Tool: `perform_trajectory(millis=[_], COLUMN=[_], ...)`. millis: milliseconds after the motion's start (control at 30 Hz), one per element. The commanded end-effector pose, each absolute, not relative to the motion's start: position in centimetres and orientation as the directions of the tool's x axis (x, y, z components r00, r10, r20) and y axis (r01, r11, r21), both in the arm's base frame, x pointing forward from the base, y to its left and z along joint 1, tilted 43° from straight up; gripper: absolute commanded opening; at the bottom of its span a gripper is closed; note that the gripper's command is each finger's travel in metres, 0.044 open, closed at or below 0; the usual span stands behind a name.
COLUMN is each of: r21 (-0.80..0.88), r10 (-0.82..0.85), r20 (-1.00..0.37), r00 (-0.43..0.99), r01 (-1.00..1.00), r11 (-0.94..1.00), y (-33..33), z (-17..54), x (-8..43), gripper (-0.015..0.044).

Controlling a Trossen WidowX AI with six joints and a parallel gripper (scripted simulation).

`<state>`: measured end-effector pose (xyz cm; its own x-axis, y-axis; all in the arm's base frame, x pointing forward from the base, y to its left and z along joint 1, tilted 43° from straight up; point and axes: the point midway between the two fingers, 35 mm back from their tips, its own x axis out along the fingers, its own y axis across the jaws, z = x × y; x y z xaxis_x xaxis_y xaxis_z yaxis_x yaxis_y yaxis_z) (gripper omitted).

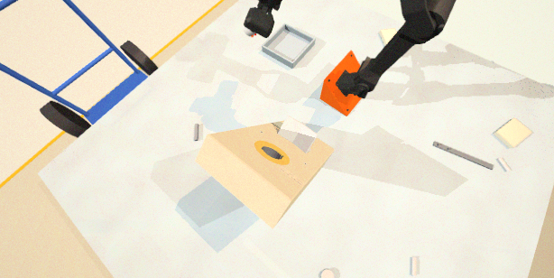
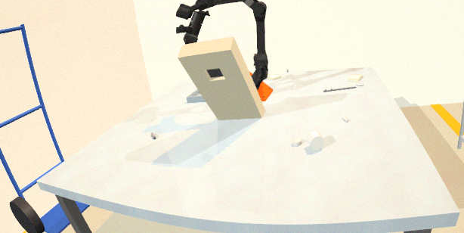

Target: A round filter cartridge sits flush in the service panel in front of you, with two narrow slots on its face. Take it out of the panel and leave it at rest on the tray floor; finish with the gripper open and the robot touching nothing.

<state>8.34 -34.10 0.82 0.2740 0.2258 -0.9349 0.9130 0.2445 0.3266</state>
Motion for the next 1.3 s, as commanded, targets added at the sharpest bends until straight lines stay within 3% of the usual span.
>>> perform_trajectory(millis=[0, 900, 1267], r21=[0.29, -0.095, -0.117], r10=[0.214, 0.217, 0.223], r20=[-0.945, -0.975, -0.973], r00=[0.246, -0.045, -0.06], r01=[0.936, 0.97, 0.962], r11=[0.2, -0.226, -0.248], y=[-34.0, -25.6, -24.0], z=[-0.4, -11.2, -12.8], x=[6.8, -7.4, -7.9], gripper=[0.0, 0.0, 0.0])
